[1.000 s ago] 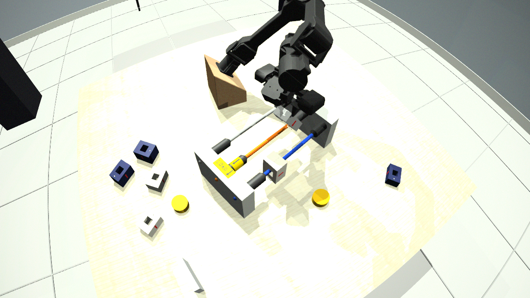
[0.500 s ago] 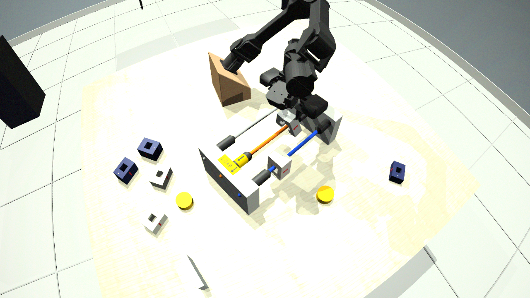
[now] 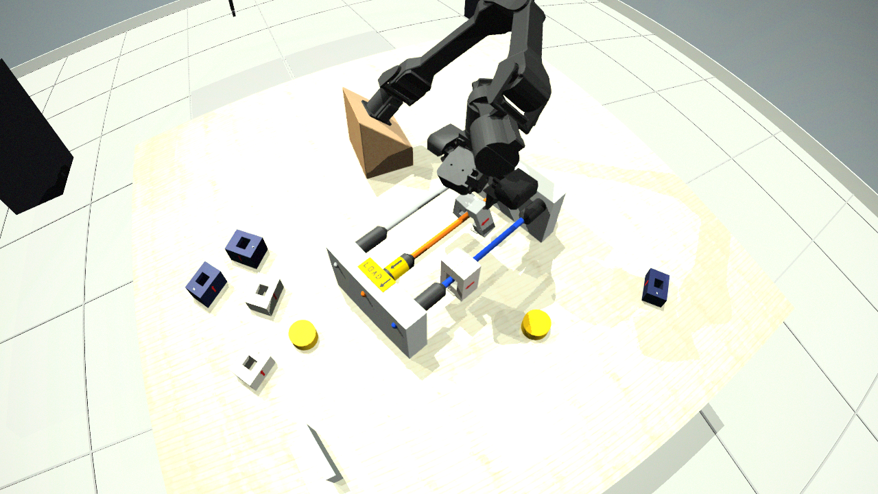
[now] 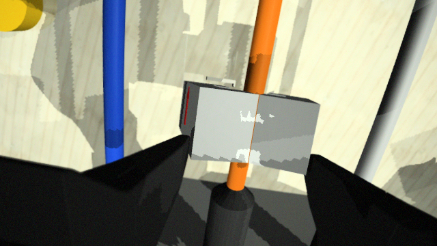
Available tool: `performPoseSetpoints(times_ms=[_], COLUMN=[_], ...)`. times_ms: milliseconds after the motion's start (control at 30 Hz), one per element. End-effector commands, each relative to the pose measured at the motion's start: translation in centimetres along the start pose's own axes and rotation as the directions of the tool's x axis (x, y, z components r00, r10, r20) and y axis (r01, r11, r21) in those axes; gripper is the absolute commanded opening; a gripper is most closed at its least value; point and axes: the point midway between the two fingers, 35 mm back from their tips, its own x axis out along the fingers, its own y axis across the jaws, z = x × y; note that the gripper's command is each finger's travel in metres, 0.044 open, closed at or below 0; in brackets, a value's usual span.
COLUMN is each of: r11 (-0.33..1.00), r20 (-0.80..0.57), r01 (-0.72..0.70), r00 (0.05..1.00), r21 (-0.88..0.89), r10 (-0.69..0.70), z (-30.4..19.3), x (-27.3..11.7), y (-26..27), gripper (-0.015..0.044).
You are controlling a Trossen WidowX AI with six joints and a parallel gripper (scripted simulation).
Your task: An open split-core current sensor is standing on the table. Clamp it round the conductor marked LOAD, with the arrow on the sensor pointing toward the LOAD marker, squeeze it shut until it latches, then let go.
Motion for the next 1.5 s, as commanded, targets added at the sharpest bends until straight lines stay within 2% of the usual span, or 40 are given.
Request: performPoseSetpoints(times_ms=[0, 1433, 1467], r11=[1.0, 1.0, 1.0], r20=[0.0, 0.0, 0.0], r01=[-0.001, -0.001, -0.001], r00=[1.0, 1.0, 1.0], r21=[0.0, 0.0, 0.0], r10=[0.001, 0.001, 0.001], z=[0.02, 0.02, 0.02], x=[-0.08, -0.08, -0.08], y=[0.01, 0.01, 0.01], gripper=[0.0, 0.0, 0.0026])
